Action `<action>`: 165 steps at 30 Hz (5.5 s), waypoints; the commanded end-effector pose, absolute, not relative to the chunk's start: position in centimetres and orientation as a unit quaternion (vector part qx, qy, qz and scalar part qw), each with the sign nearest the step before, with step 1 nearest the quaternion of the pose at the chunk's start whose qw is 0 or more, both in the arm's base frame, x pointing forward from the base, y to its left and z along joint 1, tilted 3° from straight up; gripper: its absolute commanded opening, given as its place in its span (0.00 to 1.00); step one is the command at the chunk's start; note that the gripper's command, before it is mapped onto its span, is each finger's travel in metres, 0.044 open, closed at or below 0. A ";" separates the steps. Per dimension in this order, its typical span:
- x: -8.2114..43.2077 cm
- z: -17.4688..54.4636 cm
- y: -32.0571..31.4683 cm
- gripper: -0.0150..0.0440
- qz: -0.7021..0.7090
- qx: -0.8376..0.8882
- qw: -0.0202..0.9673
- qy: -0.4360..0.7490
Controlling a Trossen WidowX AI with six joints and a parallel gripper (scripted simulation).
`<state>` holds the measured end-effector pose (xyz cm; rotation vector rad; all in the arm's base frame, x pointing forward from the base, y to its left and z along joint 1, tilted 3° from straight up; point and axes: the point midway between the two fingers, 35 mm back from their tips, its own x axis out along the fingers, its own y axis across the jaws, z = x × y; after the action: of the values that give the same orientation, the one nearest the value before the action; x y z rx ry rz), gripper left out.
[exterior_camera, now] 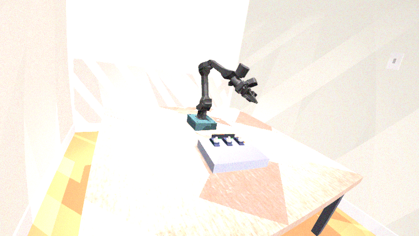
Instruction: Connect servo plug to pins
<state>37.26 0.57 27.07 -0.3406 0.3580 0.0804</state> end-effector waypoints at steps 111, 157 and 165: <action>32.6 11.8 -1.8 0.25 0.219 -0.200 0.702 0.648; 23.6 5.8 -5.4 0.25 -0.092 0.129 0.715 0.681; 25.6 6.1 -6.2 0.25 -0.092 0.129 0.716 0.680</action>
<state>25.25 -6.18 5.98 0.2876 1.5069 -0.2120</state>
